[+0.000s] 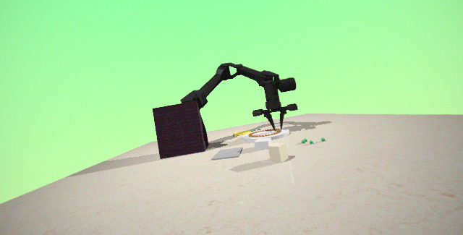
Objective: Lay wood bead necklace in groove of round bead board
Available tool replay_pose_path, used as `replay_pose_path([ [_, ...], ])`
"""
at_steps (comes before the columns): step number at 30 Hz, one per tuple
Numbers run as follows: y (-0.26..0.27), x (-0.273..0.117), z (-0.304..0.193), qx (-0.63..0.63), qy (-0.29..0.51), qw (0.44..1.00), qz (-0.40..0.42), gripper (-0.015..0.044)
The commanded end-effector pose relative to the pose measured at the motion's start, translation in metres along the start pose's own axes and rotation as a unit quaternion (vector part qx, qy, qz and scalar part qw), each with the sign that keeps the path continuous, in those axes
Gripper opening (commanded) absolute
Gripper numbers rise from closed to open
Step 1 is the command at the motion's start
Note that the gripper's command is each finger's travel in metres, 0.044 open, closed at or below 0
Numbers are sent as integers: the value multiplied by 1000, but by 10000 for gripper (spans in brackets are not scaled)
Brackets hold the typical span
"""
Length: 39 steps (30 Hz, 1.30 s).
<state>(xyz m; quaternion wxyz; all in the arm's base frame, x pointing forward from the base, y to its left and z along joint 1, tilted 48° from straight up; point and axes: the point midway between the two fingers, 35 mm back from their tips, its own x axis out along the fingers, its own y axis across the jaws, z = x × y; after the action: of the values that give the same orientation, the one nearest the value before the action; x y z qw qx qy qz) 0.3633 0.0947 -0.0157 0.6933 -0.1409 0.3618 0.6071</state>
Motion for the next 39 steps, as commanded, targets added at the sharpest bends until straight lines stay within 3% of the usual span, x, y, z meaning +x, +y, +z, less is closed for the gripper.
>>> replay_pose_path([
  [1,0,0,0,0,0,1000,0,94],
  [5,0,0,0,0,0,1000,0,0],
  [39,0,-5,-1,4,-2,1000,0,0],
])
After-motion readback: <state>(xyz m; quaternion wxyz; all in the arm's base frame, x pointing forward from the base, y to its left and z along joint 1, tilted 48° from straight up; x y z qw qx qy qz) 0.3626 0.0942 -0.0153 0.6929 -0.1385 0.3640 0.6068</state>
